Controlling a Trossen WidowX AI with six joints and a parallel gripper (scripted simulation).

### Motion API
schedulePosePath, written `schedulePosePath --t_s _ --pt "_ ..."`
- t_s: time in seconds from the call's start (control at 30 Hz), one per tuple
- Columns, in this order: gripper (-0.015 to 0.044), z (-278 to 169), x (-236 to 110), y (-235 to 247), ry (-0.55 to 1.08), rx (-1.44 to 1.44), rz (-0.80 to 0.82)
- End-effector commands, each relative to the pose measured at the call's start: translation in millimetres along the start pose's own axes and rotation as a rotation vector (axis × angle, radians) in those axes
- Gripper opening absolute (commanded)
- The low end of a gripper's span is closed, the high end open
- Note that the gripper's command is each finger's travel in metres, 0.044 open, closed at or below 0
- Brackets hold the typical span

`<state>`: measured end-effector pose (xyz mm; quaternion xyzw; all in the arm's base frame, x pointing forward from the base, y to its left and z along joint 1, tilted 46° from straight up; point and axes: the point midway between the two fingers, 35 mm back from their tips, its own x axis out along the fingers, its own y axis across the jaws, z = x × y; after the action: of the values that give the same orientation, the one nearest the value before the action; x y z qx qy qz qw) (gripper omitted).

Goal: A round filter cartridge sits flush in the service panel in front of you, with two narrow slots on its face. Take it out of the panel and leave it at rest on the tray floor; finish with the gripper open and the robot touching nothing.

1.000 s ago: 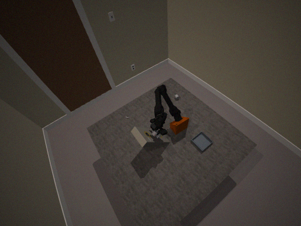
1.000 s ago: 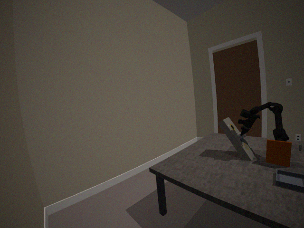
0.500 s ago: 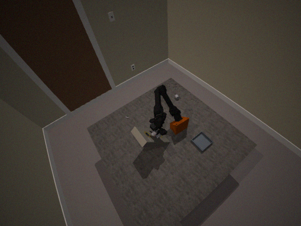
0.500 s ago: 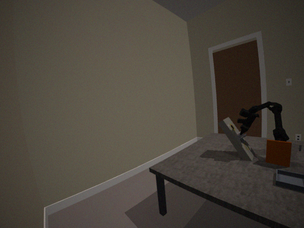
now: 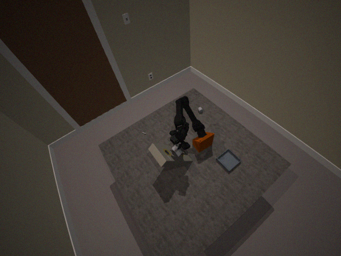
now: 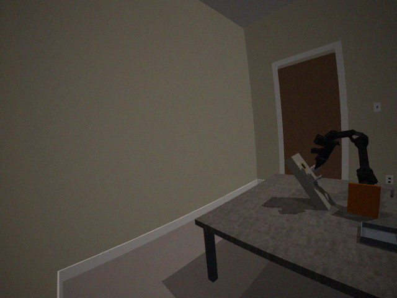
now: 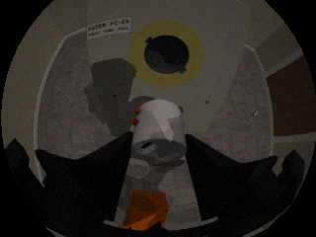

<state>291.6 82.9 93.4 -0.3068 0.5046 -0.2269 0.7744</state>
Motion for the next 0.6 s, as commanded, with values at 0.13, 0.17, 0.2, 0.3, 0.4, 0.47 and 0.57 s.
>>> schedulePosePath --t_s 0.13,0.17,0.2,0.3,0.4,0.47,0.57 --pt "0.0 1.6 -46.9 -0.8 -0.005 0.004 -0.001" --pt "0.0 1.4 -49.6 -1.1 -0.005 0.005 -0.002" --pt "0.0 1.4 -50.5 -1.2 -0.005 0.005 -0.002" --pt "0.0 2.4 -49.6 6.6 -0.005 0.005 -0.001" --pt "0.0 3.8 -47.7 22.4 -0.005 0.005 0.0" --pt "0.0 4.3 -46.2 33.1 -0.005 0.006 0.001" --pt "0.0 4.3 -43.8 49.2 -0.006 0.006 0.002"
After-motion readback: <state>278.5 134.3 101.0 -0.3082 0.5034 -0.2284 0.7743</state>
